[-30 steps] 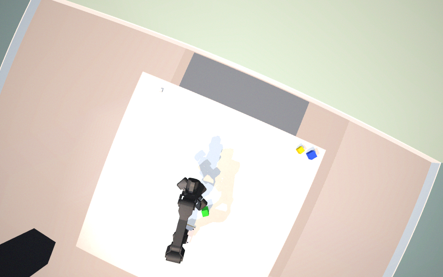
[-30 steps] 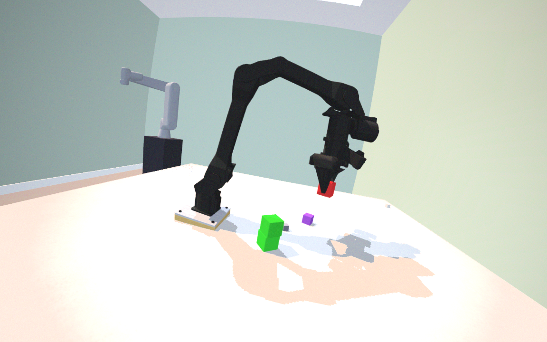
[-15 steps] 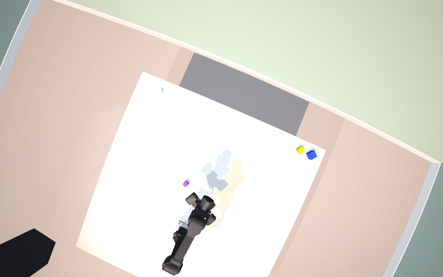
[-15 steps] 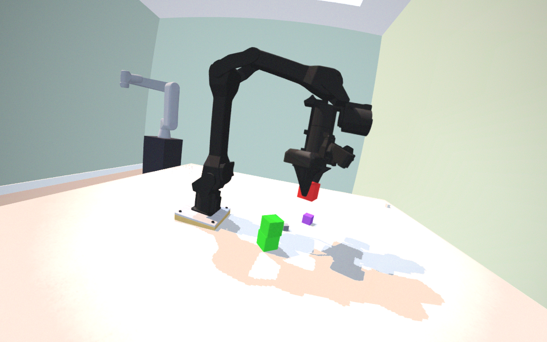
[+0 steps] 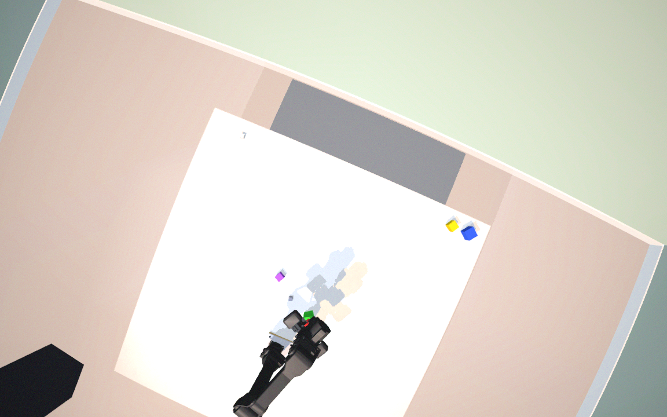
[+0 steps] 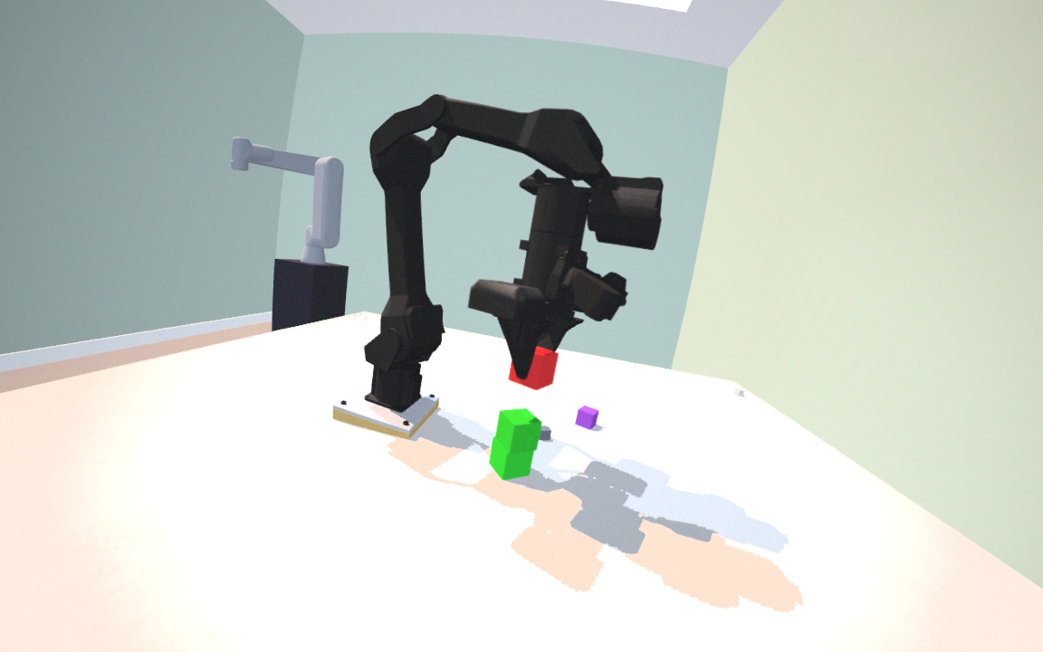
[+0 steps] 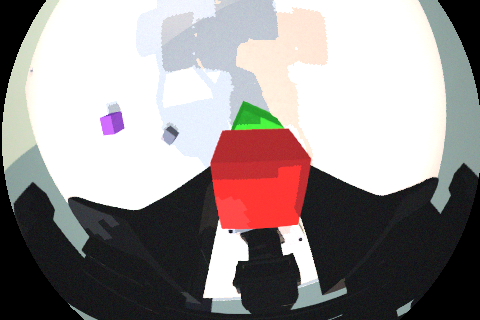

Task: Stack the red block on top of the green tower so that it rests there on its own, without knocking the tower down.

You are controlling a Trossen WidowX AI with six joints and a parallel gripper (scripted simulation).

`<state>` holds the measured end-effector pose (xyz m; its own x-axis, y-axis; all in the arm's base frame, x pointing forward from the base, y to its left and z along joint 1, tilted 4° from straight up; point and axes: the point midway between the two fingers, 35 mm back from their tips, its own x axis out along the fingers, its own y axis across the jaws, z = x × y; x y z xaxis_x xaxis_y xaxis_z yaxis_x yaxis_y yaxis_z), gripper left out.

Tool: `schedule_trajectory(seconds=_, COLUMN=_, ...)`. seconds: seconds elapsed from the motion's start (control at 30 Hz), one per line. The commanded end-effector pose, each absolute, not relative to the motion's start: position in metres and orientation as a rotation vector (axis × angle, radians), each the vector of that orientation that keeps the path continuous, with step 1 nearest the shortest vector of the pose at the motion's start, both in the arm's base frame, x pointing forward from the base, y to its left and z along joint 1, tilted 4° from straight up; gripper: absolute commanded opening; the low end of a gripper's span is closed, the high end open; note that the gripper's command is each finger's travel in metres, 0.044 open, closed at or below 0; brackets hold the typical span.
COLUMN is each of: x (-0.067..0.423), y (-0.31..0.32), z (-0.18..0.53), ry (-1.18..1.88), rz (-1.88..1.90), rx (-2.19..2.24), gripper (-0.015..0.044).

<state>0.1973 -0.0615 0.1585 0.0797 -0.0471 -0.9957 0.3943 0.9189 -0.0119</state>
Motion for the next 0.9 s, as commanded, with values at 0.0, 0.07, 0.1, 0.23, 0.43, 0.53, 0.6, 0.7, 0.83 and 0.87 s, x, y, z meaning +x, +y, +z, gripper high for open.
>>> schedule_trajectory(seconds=0.0, x=0.192, y=-0.063, z=0.157, ry=1.458, rz=-0.33, rx=0.289, gripper=0.0)
schedule_trajectory(seconds=0.07, x=0.192, y=-0.063, z=0.153, ry=1.458, rz=-0.33, rx=0.289, gripper=0.0)
schedule_trajectory(seconds=0.1, x=0.192, y=-0.063, z=0.149, ry=1.458, rz=-0.33, rx=0.289, gripper=0.0)
schedule_trajectory(seconds=0.23, x=0.192, y=-0.063, z=0.144, ry=1.458, rz=-0.33, rx=0.289, gripper=0.0)
schedule_trajectory(seconds=0.43, x=0.194, y=-0.064, z=0.128, ry=1.458, rz=-0.33, rx=0.289, gripper=0.0)
schedule_trajectory(seconds=0.53, x=0.195, y=-0.064, z=0.117, ry=1.458, rz=-0.33, rx=0.289, gripper=0.0)
schedule_trajectory(seconds=0.6, x=0.195, y=-0.064, z=0.114, ry=1.458, rz=-0.33, rx=0.289, gripper=0.0)
schedule_trajectory(seconds=0.7, x=0.195, y=-0.064, z=0.115, ry=1.458, rz=-0.33, rx=0.289, gripper=0.0)
schedule_trajectory(seconds=0.83, x=0.195, y=-0.064, z=0.114, ry=1.458, rz=-0.33, rx=0.289, gripper=0.0)
schedule_trajectory(seconds=0.87, x=0.195, y=-0.064, z=0.114, ry=1.458, rz=-0.33, rx=0.289, gripper=0.0)
